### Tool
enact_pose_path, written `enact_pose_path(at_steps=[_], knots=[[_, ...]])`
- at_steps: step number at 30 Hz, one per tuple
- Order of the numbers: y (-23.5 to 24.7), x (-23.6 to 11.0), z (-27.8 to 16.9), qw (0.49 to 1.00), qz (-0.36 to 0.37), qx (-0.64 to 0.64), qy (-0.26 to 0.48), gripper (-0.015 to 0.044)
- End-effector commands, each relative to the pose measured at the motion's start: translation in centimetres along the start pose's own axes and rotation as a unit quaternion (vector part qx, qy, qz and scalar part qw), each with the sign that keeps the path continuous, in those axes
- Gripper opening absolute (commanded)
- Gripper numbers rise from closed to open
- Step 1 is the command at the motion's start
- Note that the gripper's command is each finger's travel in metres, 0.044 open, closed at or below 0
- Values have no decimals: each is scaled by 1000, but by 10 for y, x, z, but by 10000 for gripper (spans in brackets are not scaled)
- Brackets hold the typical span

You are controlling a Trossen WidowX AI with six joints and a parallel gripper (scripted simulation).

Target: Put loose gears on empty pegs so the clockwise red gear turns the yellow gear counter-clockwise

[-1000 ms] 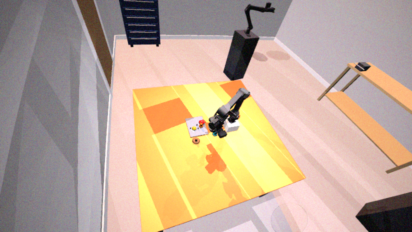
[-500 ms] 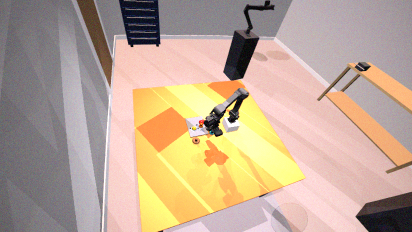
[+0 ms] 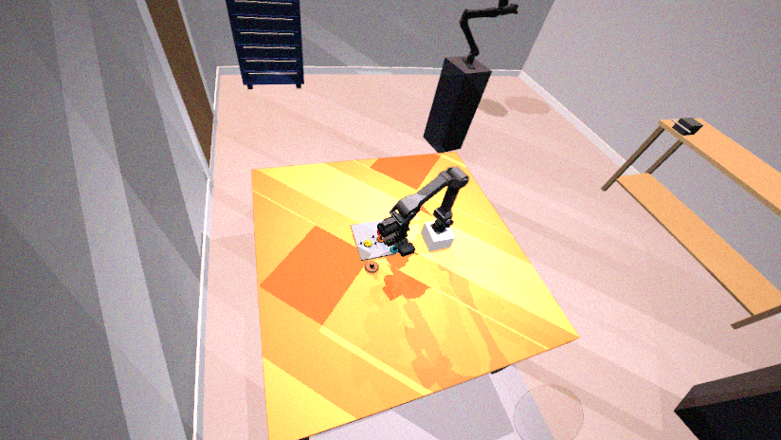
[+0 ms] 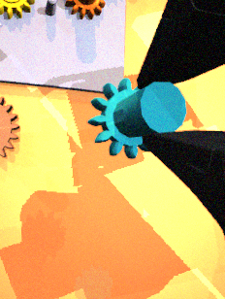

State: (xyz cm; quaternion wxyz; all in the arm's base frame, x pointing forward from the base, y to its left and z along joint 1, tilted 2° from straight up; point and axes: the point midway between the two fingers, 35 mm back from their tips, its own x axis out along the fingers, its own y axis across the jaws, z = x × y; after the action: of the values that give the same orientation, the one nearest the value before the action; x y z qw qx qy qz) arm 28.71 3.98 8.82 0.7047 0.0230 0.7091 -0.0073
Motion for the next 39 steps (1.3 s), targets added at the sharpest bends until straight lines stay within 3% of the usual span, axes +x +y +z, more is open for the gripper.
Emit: enact_pose_path(at_steps=[1,39], knots=[[-7,4,3,1000,0,-1,1,0],[-93,40,23,1000,-2,-9,-3,0]])
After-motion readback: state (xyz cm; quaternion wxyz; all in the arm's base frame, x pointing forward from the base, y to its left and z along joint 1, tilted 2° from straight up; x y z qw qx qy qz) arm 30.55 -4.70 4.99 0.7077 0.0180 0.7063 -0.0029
